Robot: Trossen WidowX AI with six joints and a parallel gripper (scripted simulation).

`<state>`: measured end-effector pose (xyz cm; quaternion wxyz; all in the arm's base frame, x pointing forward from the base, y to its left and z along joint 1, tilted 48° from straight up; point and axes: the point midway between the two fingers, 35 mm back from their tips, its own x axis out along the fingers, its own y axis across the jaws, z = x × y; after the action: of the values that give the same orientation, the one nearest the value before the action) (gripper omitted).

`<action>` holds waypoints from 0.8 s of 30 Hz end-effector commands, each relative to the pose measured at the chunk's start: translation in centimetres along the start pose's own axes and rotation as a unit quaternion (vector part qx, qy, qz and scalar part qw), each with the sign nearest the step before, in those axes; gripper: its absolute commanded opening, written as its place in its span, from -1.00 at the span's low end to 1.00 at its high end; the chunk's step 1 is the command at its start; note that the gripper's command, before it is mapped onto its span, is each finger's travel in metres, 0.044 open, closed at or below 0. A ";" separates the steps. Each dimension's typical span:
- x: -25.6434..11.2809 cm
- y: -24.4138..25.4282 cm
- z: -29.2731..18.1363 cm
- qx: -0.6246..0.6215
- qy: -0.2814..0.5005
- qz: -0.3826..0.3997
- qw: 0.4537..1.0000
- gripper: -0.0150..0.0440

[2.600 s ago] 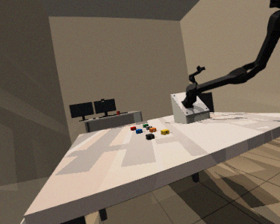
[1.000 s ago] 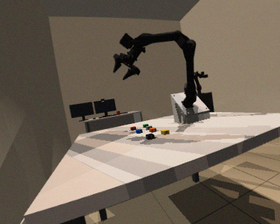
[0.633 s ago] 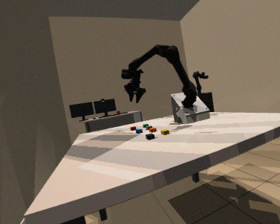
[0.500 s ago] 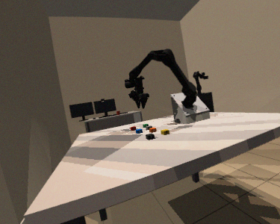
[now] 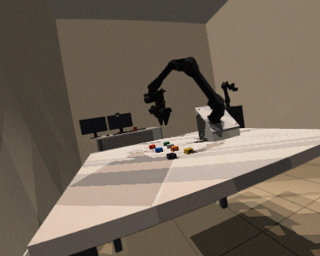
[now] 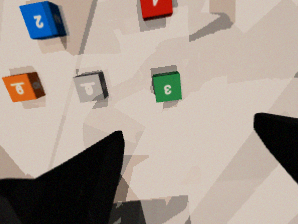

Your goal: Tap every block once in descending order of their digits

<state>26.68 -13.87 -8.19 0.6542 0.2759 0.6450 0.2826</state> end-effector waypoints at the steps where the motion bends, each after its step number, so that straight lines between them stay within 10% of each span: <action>1: 0.0 0.0 -0.1 0.004 0.003 0.000 1.000 0.86; 24: 0.1 9.1 1.4 0.004 0.003 0.003 1.000 0.86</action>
<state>27.86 -7.63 -1.82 0.6495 0.2765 0.6488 0.2840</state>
